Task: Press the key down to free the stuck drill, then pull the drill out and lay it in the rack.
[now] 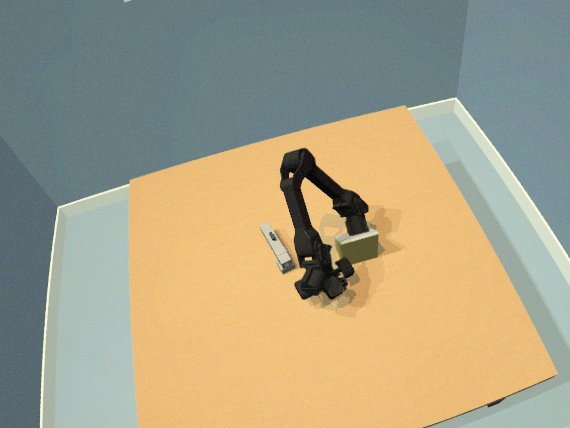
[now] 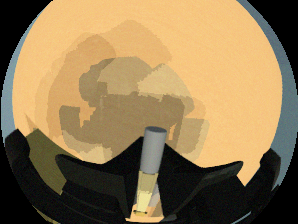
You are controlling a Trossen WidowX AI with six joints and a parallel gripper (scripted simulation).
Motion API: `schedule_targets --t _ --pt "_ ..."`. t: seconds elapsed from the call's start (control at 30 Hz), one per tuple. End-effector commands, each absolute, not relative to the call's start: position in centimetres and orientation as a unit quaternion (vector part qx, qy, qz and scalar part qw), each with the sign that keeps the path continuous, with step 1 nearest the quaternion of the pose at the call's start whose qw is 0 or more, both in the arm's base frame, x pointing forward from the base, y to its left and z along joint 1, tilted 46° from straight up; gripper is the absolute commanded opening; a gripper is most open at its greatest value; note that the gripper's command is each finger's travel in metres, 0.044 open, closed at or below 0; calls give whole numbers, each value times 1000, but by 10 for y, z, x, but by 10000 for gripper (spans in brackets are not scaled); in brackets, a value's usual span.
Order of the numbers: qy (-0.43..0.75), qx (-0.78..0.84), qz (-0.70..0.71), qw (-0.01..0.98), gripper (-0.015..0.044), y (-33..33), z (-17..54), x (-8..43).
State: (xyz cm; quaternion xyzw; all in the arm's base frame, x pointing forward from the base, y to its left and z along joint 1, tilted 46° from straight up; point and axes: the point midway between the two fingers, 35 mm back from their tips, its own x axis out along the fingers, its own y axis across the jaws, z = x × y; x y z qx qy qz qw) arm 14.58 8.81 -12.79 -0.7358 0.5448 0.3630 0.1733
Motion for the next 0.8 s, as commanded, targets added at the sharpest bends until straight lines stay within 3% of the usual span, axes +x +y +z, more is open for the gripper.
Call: schedule_targets --t 0.0,0.6,0.77 --pt "550 -737 357 166 0 80 -126 147" --pt "550 -737 357 166 0 80 -126 147" --pt "545 -736 363 173 131 88 -128 146"
